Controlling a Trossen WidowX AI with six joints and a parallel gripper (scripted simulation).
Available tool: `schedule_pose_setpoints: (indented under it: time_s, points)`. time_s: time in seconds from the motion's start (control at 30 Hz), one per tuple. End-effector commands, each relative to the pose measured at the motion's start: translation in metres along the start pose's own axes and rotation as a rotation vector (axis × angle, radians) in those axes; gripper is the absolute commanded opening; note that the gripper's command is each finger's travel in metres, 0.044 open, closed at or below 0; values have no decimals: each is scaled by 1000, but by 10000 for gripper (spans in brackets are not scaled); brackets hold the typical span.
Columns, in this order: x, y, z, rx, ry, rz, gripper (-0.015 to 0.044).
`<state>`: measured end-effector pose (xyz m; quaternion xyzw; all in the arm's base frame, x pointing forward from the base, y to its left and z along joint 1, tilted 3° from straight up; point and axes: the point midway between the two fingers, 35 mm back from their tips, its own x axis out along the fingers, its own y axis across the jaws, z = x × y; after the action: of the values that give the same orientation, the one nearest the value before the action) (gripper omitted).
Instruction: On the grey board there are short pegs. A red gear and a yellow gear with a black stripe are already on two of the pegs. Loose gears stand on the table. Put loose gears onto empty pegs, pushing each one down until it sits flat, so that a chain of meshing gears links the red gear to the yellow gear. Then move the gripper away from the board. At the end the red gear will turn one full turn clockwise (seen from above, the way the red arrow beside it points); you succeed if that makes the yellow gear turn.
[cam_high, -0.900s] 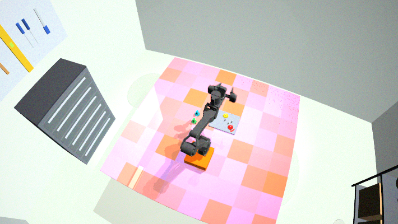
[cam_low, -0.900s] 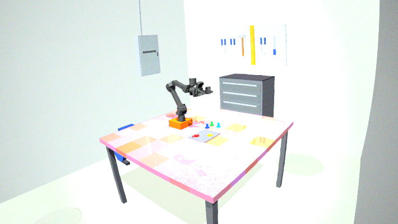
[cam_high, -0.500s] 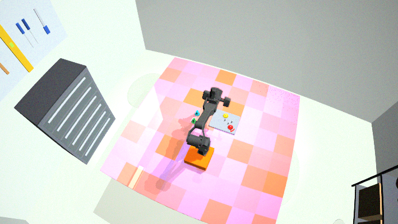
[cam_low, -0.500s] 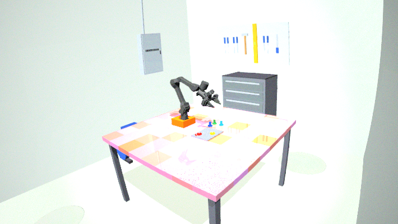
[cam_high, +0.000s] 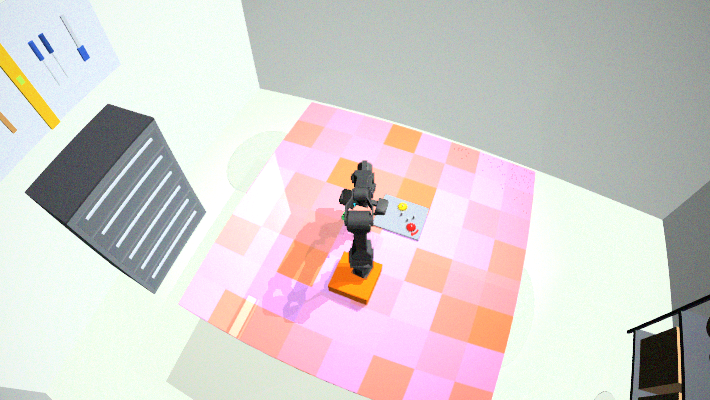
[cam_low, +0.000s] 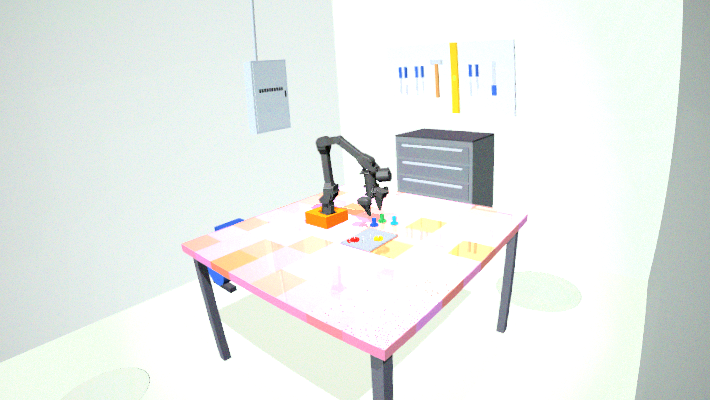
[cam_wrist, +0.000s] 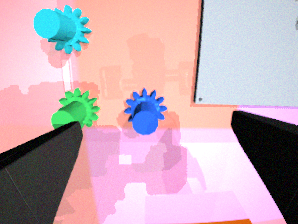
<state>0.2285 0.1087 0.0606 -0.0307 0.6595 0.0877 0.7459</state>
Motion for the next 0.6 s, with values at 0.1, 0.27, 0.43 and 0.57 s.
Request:
schedule_pose_setpoints:
  time_s: [0.1,0.27,0.43,0.57]
  points:
    - [3,7,-13,-1,91,-15,440]
    - [8,8,-12,-1,91,-15,440]
    - [18,8,-13,-1,91,-15,440]
    - [20,8,-13,-1,91,-15,440]
